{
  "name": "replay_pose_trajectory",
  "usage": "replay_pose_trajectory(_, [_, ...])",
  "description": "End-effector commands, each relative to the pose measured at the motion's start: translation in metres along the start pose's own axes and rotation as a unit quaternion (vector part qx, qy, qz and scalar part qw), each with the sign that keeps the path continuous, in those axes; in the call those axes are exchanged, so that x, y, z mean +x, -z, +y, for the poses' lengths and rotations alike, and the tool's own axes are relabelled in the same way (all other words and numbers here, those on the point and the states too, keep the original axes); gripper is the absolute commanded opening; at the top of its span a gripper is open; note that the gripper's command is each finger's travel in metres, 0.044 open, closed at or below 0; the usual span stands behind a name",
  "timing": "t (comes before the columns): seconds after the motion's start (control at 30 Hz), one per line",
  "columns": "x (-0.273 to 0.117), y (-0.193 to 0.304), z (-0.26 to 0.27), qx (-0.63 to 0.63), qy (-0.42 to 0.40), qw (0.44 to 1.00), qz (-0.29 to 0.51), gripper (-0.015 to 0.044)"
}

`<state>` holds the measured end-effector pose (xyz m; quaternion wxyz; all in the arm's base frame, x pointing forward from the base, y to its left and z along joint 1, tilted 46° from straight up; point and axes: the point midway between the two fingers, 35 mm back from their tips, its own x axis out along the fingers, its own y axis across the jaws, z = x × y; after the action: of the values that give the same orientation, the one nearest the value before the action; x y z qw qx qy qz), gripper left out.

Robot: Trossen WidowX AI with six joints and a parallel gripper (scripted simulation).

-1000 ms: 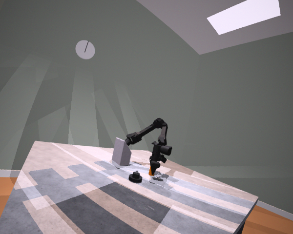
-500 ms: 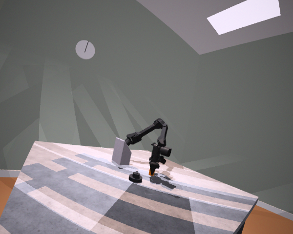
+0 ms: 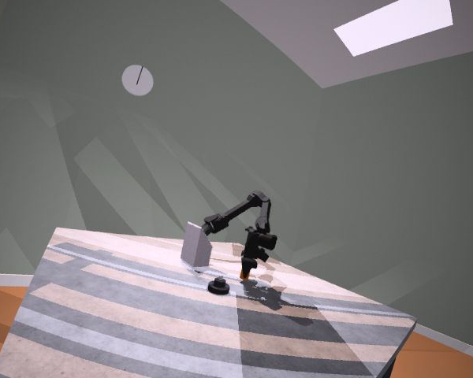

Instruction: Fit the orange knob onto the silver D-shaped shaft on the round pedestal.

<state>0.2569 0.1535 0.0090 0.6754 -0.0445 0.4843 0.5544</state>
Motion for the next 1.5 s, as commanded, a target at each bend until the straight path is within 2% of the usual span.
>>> replay_pose_trajectory(0.0, [-0.028,-0.005,-0.007,-0.007,0.011,1.0,-0.004,0.0])
replay_pose_trajectory(0.53, [-0.12,-0.001,0.003,-0.007,0.007,1.0,-0.007,0.0])
replay_pose_trajectory(0.87, [-0.121,0.0,0.004,-0.004,0.023,1.0,-0.007,0.0])
replay_pose_trajectory(1.47, [-0.151,0.003,0.008,-0.001,0.184,0.983,-0.003,0.0])
